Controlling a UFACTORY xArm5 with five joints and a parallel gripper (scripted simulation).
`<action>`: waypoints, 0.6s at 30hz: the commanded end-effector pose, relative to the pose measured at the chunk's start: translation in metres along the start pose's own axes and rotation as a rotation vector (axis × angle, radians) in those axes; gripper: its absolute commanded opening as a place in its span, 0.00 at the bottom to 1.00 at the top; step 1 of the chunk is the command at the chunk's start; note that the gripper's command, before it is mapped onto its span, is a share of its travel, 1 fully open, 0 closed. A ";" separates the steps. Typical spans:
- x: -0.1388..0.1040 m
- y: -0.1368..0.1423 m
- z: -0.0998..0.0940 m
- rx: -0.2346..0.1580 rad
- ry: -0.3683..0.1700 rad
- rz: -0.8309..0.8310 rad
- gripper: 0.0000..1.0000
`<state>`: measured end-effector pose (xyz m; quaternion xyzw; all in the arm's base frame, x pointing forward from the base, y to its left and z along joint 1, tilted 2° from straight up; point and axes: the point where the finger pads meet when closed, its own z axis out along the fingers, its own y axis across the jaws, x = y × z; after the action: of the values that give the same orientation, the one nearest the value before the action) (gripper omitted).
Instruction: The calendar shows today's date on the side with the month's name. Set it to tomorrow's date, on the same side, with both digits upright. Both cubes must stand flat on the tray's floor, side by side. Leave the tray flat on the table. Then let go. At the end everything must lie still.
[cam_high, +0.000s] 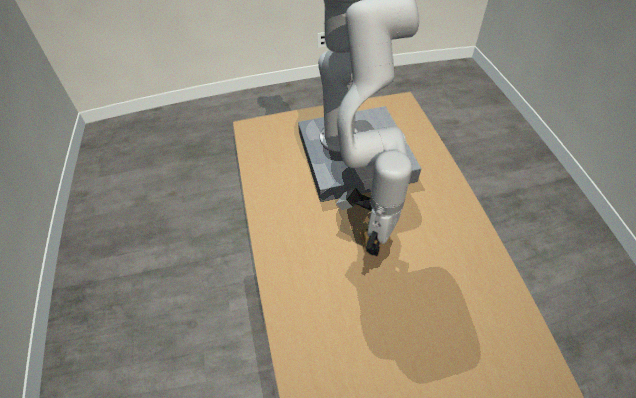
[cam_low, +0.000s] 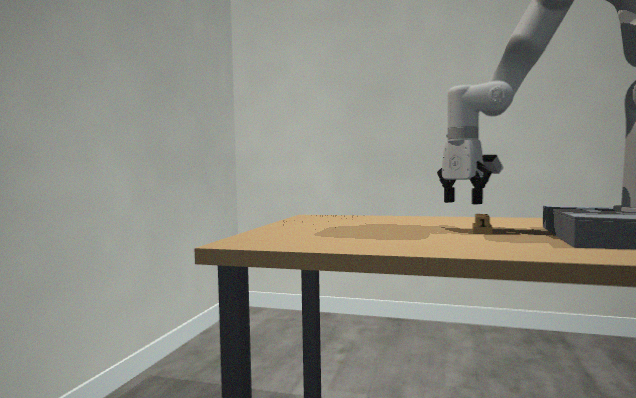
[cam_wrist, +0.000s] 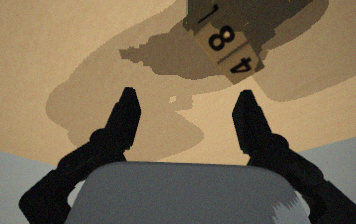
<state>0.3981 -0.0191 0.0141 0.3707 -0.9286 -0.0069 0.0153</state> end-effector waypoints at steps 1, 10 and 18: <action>-0.005 0.001 0.000 0.002 -0.002 0.032 1.00; -0.019 0.007 0.002 0.003 -0.001 0.275 1.00; -0.023 0.009 0.003 0.003 -0.001 0.315 1.00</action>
<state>0.4059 0.0011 0.0106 0.2407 -0.9704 -0.0041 0.0167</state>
